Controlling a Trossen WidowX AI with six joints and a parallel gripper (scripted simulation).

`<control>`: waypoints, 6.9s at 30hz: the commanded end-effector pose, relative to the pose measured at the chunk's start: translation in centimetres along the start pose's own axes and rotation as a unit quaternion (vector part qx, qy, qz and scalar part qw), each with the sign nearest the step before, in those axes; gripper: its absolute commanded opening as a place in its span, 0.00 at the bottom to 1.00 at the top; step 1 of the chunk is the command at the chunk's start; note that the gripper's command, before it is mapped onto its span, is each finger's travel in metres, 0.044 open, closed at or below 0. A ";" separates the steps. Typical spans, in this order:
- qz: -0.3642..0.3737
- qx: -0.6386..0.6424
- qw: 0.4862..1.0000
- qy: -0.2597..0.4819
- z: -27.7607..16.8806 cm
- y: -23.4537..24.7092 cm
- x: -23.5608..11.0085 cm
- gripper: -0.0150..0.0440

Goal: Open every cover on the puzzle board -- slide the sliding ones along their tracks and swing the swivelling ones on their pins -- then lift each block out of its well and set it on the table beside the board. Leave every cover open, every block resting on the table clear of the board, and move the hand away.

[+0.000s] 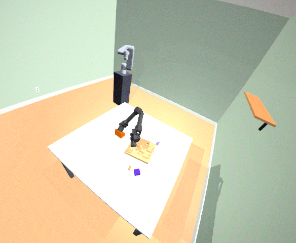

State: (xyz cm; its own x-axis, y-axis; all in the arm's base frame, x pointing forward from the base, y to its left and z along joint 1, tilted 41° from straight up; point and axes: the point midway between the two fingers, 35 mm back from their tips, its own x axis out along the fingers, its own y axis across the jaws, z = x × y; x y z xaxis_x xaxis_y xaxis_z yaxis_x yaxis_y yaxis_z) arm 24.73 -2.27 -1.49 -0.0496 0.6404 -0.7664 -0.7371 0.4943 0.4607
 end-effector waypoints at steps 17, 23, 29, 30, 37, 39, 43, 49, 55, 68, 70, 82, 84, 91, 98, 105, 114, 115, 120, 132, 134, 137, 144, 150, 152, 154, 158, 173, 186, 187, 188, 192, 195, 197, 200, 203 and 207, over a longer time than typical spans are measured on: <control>0.001 0.003 1.000 -0.003 0.0 0.1 0.7 0.50; 0.001 0.003 1.000 -0.003 0.0 0.1 0.8 0.50; 0.001 0.003 1.000 -0.003 0.0 0.1 1.3 0.50; 0.001 0.003 1.000 -0.003 0.0 0.1 1.4 0.50; 0.001 0.003 1.000 -0.003 0.0 0.1 2.1 0.50; 0.001 0.003 1.000 -0.003 0.1 0.1 2.3 0.50; 0.001 0.003 1.000 -0.003 0.1 0.1 2.7 0.50; 0.001 0.003 1.000 -0.003 0.1 0.1 3.0 0.50; 0.001 0.003 1.000 -0.003 0.1 0.1 3.2 0.50; 0.000 0.000 1.000 -0.001 0.1 0.1 3.9 0.49; 0.000 0.000 1.000 -0.001 0.1 0.1 3.9 0.46; 0.000 0.000 1.000 -0.001 0.1 0.1 3.8 0.39; 0.000 0.000 1.000 -0.001 0.1 0.0 3.6 0.39; 0.000 0.001 1.000 -0.001 0.1 0.0 2.7 0.39; 0.000 0.001 1.000 -0.001 0.1 0.0 1.8 0.39; 0.000 0.002 1.000 -0.002 0.1 0.0 0.9 0.39; 0.000 0.003 1.000 -0.002 0.0 0.1 -0.3 0.39; 0.000 0.003 1.000 -0.002 0.0 0.1 -0.4 0.39; 0.000 0.003 1.000 -0.002 0.0 0.1 -1.0 0.39; 0.000 0.004 1.000 -0.002 0.0 0.1 -4.1 0.39; 0.000 0.004 1.000 -0.002 0.0 0.1 -4.6 0.39; 0.000 0.004 1.000 -0.002 -0.1 0.1 -5.4 0.39; -0.003 0.005 1.000 0.002 1.4 0.6 -5.6 0.39; -0.008 0.006 1.000 0.007 3.3 1.5 -5.7 0.39; -0.009 0.007 1.000 0.008 3.9 1.8 -5.8 0.39; -0.011 0.007 1.000 0.009 4.5 2.1 -5.8 0.39; -0.013 0.007 1.000 0.010 5.8 2.8 -5.8 0.39; -0.018 0.008 1.000 0.012 10.1 6.1 -5.8 0.39; -0.017 0.007 1.000 0.008 13.3 9.8 -5.8 0.39; -0.017 0.006 1.000 0.007 13.5 10.1 -5.7 0.39; -0.017 0.006 1.000 0.007 13.7 10.4 -5.7 0.39; -0.015 0.006 1.000 0.005 14.6 11.7 -5.7 0.39; -0.013 0.005 1.000 0.004 15.2 12.7 -5.7 0.39; -0.012 0.005 1.000 0.002 15.5 13.3 -5.7 0.39; -0.009 0.005 1.000 0.001 16.0 14.4 -5.7 0.39; -0.007 0.004 1.000 -0.001 16.5 15.4 -5.7 0.39; -0.002 0.004 1.000 -0.003 17.1 16.9 -5.8 0.39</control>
State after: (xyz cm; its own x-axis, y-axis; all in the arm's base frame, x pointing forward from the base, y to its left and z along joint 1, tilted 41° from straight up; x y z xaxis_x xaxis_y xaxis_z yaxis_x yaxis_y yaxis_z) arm 24.46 11.67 17.36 -0.0469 0.6331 -0.7727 -0.7317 0.5048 0.4580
